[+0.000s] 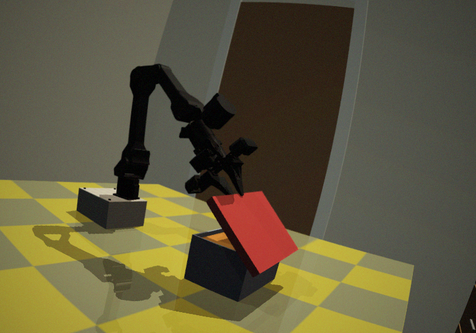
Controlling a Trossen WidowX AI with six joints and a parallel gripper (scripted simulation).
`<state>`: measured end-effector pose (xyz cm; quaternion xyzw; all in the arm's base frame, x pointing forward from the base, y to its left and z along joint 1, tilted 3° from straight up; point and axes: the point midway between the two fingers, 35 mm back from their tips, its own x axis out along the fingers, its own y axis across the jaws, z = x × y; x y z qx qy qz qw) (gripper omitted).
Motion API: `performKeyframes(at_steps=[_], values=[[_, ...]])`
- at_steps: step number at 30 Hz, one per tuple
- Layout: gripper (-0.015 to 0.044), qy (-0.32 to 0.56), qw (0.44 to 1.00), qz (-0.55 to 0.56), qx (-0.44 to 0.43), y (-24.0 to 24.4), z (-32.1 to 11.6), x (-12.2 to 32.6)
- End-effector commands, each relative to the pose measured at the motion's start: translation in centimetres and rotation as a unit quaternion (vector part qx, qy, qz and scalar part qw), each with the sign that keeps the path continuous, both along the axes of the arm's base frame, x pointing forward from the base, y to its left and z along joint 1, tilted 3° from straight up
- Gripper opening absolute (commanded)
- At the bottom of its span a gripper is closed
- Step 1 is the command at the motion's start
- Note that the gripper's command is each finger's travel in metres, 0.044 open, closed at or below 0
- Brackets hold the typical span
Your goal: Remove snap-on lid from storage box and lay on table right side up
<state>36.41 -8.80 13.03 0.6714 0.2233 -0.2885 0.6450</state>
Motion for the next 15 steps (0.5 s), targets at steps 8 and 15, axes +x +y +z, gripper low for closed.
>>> performKeyframes(at_steps=[8,15], values=[[0.0,-0.009,1.0,-0.001,-0.001,-0.1,2.1,0.6],[0.0,-0.009,1.0,-0.001,-0.001,-0.1,3.0,0.6]])
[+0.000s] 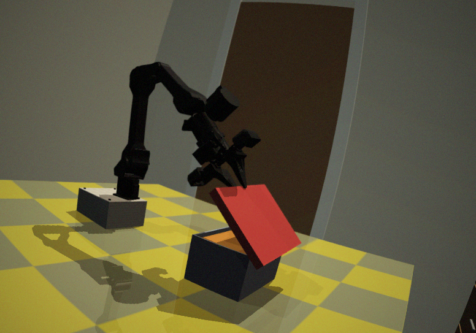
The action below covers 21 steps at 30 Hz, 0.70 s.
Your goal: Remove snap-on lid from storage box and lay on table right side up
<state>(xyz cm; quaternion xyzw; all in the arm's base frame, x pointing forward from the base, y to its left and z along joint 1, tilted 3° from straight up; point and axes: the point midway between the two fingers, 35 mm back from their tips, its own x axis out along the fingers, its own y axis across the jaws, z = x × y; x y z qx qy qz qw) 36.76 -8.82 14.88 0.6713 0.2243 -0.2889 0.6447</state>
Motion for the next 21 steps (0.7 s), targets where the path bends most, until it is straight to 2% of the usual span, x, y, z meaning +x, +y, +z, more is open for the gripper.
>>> performKeyframes(at_steps=[1,21], values=[[0.0,-0.01,1.0,-0.001,-0.001,-0.1,1.3,0.3],[0.0,-0.01,1.0,-0.001,-0.001,-0.1,2.7,0.3]])
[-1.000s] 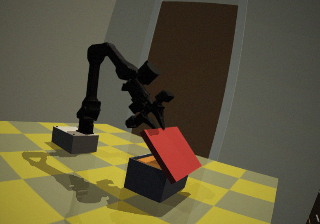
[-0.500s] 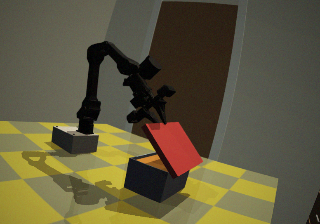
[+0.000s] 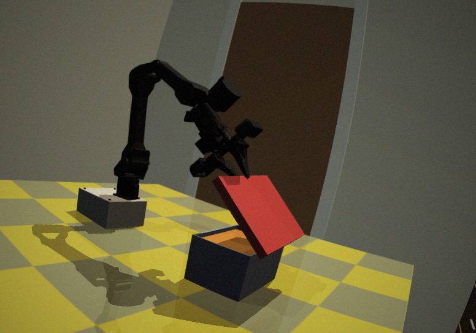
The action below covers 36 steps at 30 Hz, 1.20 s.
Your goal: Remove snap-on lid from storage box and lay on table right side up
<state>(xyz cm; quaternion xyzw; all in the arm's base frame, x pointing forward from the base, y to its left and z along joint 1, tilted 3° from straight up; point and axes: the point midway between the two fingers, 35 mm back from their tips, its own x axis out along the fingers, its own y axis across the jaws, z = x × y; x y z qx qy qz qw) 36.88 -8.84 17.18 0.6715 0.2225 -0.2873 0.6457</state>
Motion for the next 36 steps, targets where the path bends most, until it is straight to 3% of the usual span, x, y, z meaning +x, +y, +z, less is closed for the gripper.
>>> performKeyframes(at_steps=[1,36], values=[[0.0,-0.008,1.0,-0.001,-0.001,-0.2,0.2,0.0],[0.0,-0.007,1.0,-0.001,-0.004,-7.1,-0.1,-1.8]])
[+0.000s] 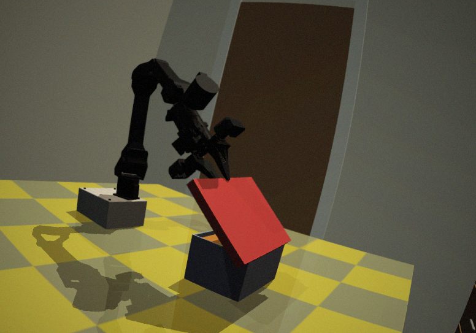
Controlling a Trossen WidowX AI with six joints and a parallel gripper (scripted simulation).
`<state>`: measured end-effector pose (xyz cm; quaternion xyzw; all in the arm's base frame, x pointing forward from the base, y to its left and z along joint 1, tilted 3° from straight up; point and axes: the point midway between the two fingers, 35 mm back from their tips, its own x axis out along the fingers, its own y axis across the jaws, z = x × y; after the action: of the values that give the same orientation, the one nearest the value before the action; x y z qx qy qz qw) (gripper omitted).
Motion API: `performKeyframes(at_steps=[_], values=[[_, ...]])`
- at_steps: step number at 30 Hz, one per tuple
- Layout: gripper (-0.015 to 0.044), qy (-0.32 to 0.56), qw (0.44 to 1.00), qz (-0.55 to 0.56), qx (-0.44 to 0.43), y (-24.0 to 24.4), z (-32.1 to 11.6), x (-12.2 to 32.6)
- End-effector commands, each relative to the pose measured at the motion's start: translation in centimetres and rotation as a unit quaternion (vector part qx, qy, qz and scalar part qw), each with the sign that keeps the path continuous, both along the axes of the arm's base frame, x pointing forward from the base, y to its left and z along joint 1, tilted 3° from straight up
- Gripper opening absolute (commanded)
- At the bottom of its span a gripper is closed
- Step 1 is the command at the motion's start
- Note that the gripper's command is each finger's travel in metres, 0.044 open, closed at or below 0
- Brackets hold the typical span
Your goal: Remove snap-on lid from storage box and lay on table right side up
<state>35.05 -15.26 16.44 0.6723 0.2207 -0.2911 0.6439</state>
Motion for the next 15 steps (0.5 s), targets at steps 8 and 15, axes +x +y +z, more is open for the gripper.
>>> performKeyframes(at_steps=[8,15], values=[[0.0,-0.008,1.0,0.003,-0.005,-2.2,0.6,-0.3],[0.0,-0.008,1.0,0.003,-0.006,-3.6,0.6,-0.6]])
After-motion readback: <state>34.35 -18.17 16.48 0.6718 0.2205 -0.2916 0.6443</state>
